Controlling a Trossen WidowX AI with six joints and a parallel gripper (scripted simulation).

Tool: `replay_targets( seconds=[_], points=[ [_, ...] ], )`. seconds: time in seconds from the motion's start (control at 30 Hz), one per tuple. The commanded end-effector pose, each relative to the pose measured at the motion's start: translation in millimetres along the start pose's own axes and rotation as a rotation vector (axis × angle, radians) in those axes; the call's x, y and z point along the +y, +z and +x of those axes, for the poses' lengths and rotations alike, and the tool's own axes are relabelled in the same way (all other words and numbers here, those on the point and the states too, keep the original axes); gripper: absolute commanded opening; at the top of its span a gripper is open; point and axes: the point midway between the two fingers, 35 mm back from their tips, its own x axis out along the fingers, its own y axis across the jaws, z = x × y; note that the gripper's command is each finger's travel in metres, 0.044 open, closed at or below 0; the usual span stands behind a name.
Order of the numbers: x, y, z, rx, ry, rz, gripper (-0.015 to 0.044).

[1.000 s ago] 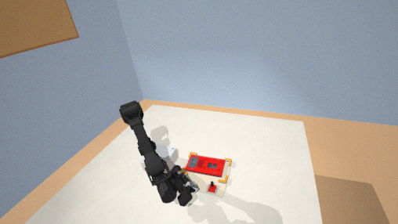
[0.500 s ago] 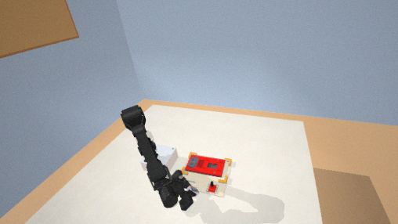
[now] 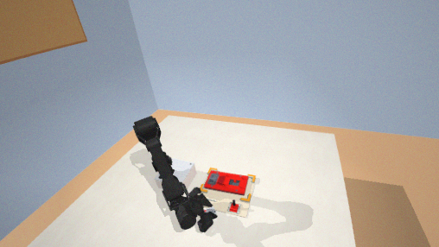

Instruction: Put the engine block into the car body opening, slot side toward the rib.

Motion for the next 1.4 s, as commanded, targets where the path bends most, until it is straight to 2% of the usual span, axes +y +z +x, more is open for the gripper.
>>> replay_targets(
  seconds=[0.0,0.1,0.27,0.63,1.37],
  points=[
    [-0.2,0.1,0.0,-0.001,-0.001,0.001,0.0367],
    [-0.2,0.1,0.0,-0.001,-0.001,0.001,0.044],
    [0.0,0.2,-3.0,-0.003,-0.004,0.0,0.044],
    [0.8,2.3,-45.1,-0.008,-0.008,0.0,0.044],
    [0.6,3.0,-41.9,-0.016,-0.009,0.005,0.044]
  ],
)
